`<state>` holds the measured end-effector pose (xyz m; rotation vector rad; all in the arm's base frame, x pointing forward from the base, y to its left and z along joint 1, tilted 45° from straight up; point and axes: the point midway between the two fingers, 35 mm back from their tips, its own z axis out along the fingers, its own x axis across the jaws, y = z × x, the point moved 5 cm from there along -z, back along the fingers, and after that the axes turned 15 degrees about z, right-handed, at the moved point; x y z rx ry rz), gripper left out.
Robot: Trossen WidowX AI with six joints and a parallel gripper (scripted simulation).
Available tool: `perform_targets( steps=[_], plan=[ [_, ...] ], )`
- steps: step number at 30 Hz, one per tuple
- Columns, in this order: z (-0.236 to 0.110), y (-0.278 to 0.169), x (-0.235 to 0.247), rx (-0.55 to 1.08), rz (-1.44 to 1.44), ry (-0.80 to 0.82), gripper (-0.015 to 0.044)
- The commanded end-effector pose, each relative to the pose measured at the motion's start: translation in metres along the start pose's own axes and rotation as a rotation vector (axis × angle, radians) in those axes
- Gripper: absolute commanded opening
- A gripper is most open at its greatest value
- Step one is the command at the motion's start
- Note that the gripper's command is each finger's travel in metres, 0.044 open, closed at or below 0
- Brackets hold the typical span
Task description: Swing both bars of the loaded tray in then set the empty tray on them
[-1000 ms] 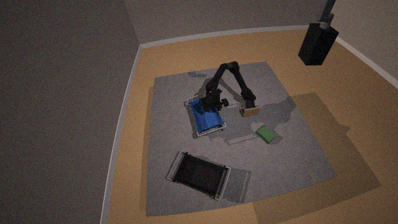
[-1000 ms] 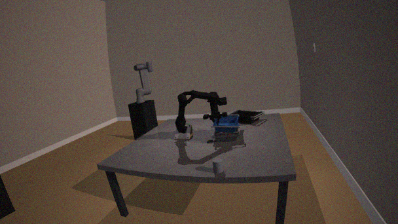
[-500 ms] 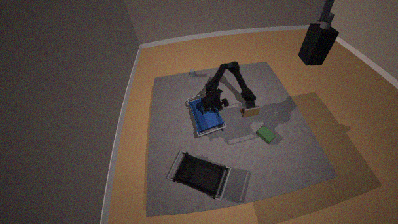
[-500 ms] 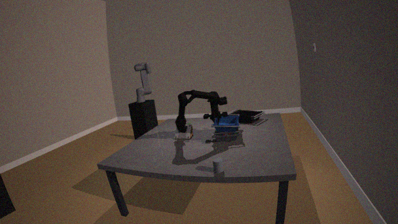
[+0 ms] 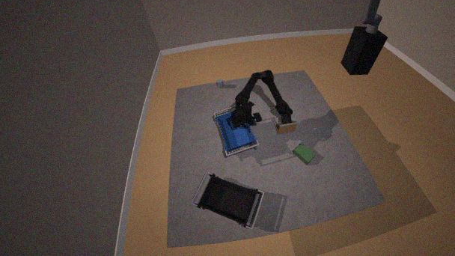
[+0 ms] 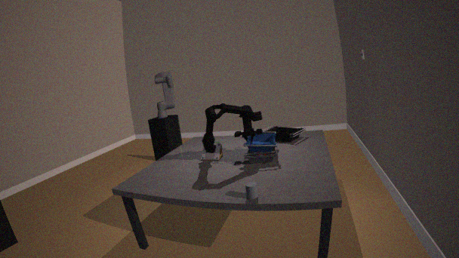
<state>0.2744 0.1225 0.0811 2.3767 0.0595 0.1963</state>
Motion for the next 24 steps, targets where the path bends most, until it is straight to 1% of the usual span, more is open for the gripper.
perform_targets(
  steps=[1,10,24],
  plan=[
    [0.000,0.000,0.000,0.000,0.000,-0.001,0.0000],
    [0.014,0.008,-0.002,-0.008,0.010,-0.020,0.0000],
    [0.015,0.008,-0.002,-0.008,0.010,-0.021,0.0000]
  ],
)
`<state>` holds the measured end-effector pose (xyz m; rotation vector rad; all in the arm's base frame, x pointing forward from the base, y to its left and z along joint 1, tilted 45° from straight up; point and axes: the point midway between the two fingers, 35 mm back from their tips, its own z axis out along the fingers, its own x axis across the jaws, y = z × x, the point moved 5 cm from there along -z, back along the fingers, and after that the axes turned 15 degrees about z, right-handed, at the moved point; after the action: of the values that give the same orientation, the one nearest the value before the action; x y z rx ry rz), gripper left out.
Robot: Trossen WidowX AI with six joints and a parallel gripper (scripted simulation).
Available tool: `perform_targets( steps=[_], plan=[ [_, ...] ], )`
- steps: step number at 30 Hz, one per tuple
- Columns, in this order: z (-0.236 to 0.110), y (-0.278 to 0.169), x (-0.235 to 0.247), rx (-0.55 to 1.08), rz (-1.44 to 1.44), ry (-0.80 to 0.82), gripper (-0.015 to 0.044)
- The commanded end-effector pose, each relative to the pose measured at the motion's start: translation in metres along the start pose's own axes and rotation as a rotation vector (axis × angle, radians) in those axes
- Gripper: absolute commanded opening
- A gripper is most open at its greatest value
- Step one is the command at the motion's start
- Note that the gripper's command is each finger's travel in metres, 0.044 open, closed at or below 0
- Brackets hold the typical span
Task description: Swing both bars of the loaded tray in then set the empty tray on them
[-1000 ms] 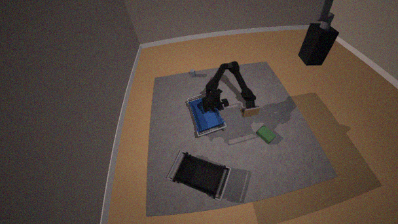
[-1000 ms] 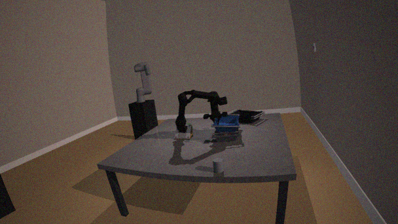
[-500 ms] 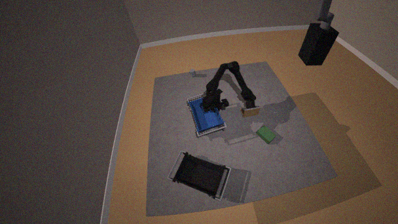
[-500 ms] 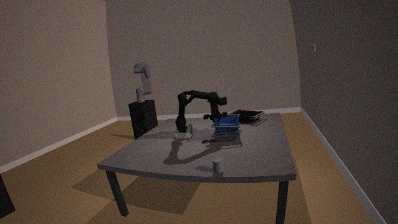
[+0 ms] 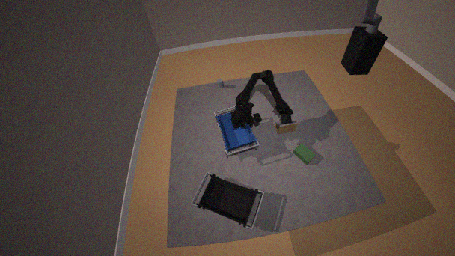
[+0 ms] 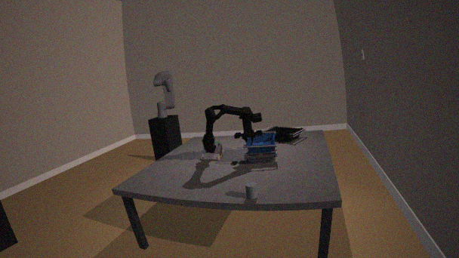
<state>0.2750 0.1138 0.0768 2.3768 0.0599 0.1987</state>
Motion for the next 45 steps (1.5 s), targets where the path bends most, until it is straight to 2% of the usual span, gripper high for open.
perform_targets(
  steps=[1,45],
  plan=[
    [0.0056,0.0043,-0.0015,-0.008,0.010,-0.023,0.0000],
    [0.0016,0.0012,-0.0004,-0.002,0.003,-0.006,0.0000]
  ],
)
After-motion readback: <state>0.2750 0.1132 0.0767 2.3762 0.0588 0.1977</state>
